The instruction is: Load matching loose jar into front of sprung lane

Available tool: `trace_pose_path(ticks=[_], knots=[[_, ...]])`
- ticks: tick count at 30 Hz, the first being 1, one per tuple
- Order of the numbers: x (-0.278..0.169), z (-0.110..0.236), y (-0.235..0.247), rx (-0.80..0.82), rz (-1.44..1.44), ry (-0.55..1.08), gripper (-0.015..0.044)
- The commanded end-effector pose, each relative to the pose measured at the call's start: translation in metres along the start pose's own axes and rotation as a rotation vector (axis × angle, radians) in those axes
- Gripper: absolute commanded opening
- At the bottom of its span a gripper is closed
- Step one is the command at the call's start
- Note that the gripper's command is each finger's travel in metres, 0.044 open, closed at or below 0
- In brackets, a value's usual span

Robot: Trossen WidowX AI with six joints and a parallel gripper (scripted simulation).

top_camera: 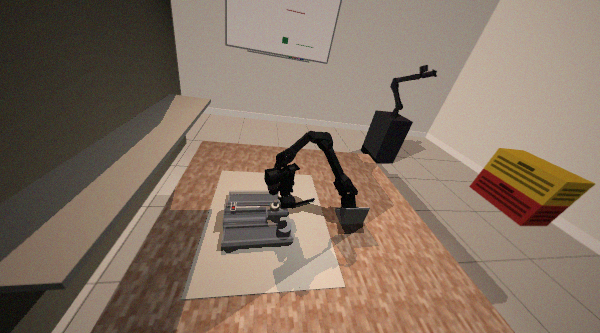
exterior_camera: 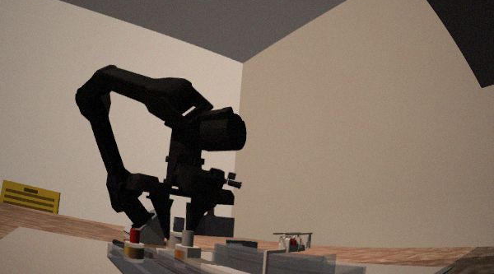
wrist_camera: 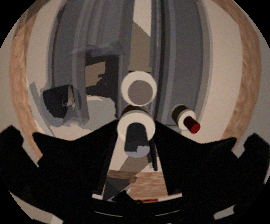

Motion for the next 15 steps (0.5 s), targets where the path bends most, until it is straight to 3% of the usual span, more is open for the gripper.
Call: trace_pose_path(ticks=[1, 15], knots=[[0.0039, 0.0019, -0.0012, -0.005, -0.010, -0.018, 0.0000], [0.0053, 0.0014, -0.0010, -0.005, -0.010, -0.018, 0.0000]])
Point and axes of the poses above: the point midway between the two fingers, 35 mm back from their tips, its own z axis back along the fingers, its own y axis across the jaws, x = y × z, the point moved 10 cm from there along z, back along the fingers, and after that the axes turned 6 degrees about -z, right-handed, at the moved point
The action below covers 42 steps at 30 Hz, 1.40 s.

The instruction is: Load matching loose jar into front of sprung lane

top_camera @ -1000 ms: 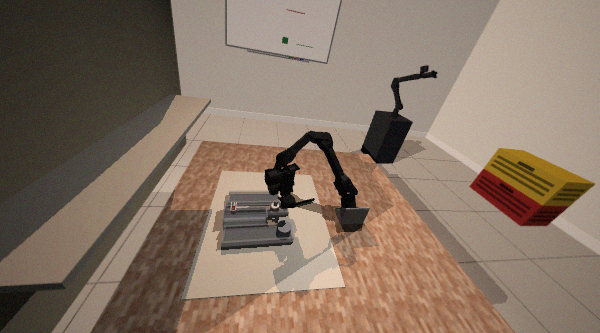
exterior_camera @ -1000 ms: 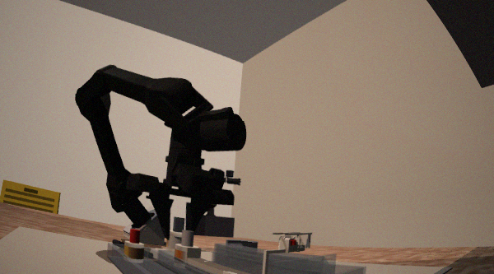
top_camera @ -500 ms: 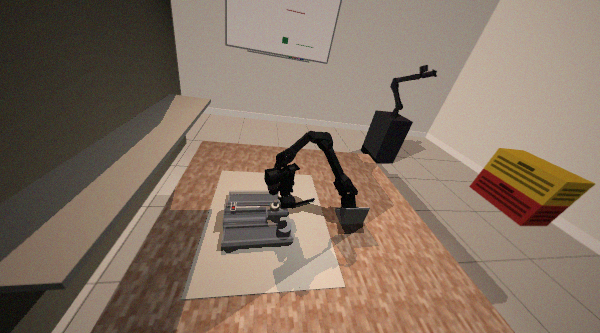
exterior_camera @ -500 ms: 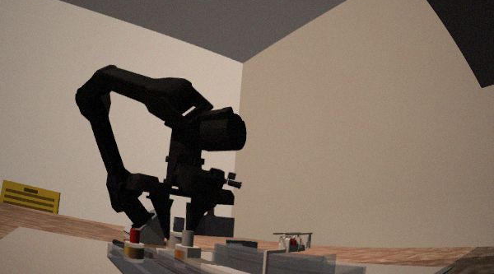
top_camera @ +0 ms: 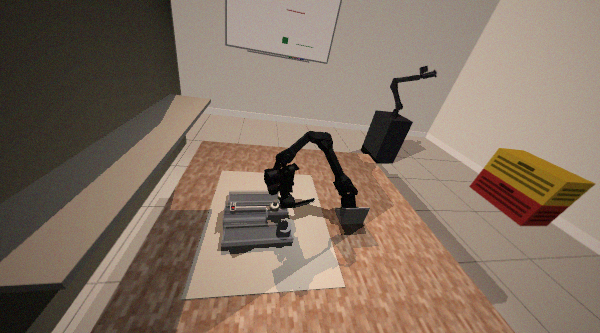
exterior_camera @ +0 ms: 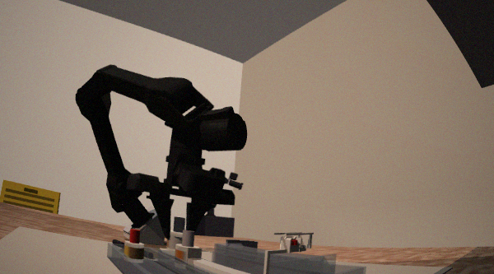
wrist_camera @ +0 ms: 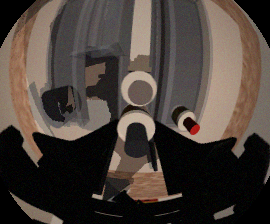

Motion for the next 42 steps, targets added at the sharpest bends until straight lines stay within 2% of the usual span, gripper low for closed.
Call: trace_pose_path(ticks=[1, 42], knots=[[0.004, 0.001, -0.001, -0.005, -0.010, -0.018, 0.0000], [0.003, -0.013, -0.001, -0.005, -0.010, -0.018, 0.0000]])
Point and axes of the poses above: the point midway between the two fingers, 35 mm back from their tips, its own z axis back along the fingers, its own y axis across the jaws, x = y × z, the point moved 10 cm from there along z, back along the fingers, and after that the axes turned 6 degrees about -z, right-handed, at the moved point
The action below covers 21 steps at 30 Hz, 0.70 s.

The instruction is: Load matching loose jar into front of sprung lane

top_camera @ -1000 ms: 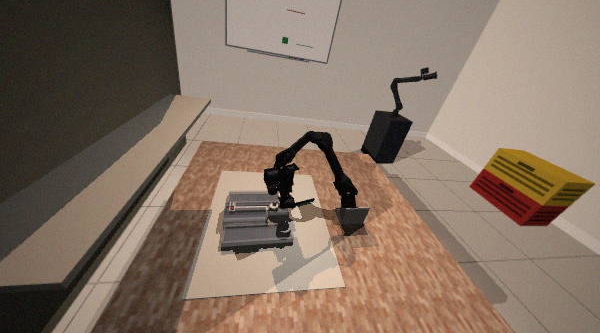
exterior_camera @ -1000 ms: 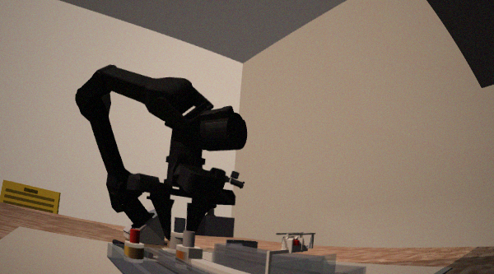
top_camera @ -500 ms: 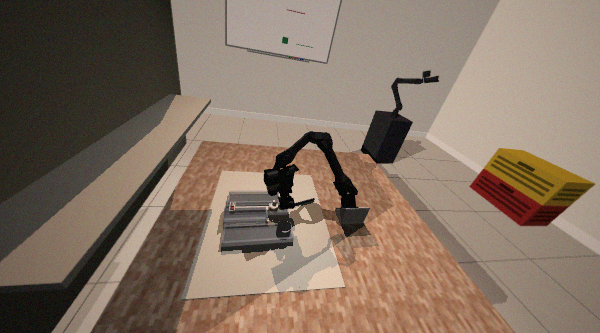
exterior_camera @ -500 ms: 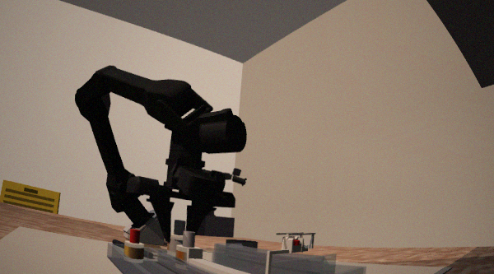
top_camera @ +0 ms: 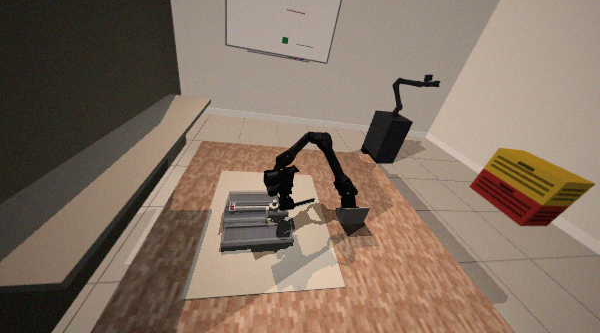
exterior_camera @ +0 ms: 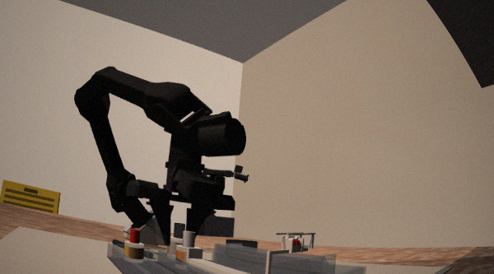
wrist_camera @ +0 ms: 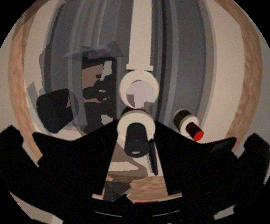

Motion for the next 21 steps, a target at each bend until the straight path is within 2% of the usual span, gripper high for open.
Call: trace_pose_path(ticks=[1, 21], knots=[[0.0015, -0.0028, -0.0016, -0.006, -0.008, -0.006, 0.0000], [0.0000, -0.0097, -0.0019, -0.006, -0.008, -0.006, 0.0000]])
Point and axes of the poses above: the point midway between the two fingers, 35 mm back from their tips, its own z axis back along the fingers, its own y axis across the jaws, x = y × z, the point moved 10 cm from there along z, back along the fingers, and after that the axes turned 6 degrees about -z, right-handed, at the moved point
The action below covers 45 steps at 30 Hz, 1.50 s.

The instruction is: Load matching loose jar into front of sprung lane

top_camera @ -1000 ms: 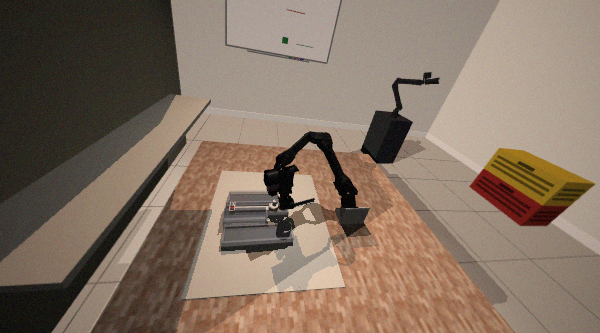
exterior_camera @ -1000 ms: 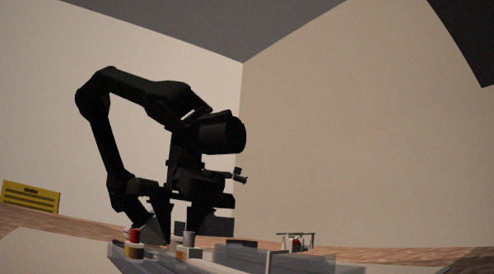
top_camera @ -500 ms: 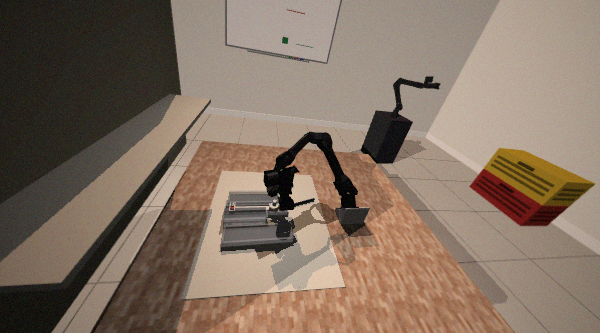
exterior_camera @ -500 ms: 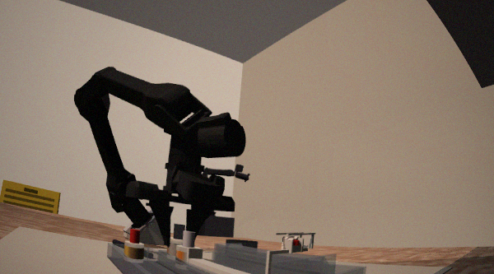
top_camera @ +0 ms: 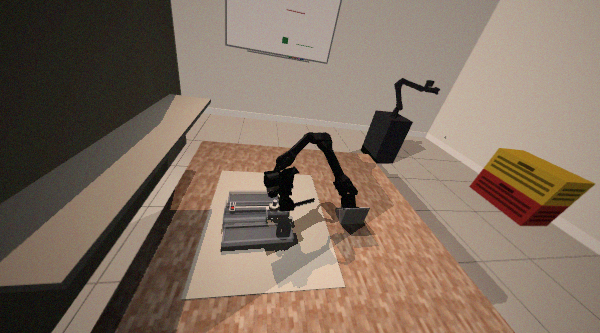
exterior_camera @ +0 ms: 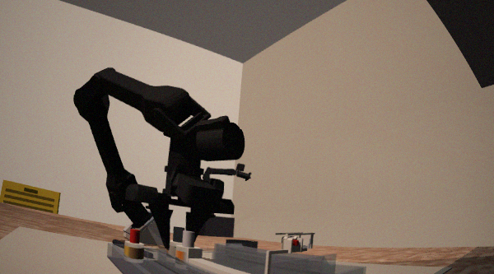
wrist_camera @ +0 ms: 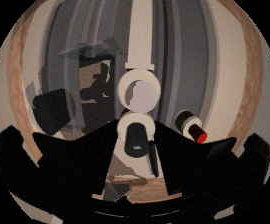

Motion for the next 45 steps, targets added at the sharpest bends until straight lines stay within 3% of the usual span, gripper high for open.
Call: trace_pose_path(ticks=[1, 45], knots=[[0.0012, -0.0027, -0.0015, -0.005, -0.007, -0.006, 0.0000], [-0.0052, -0.0033, -0.0020, -0.005, -0.007, -0.005, 0.0000]])
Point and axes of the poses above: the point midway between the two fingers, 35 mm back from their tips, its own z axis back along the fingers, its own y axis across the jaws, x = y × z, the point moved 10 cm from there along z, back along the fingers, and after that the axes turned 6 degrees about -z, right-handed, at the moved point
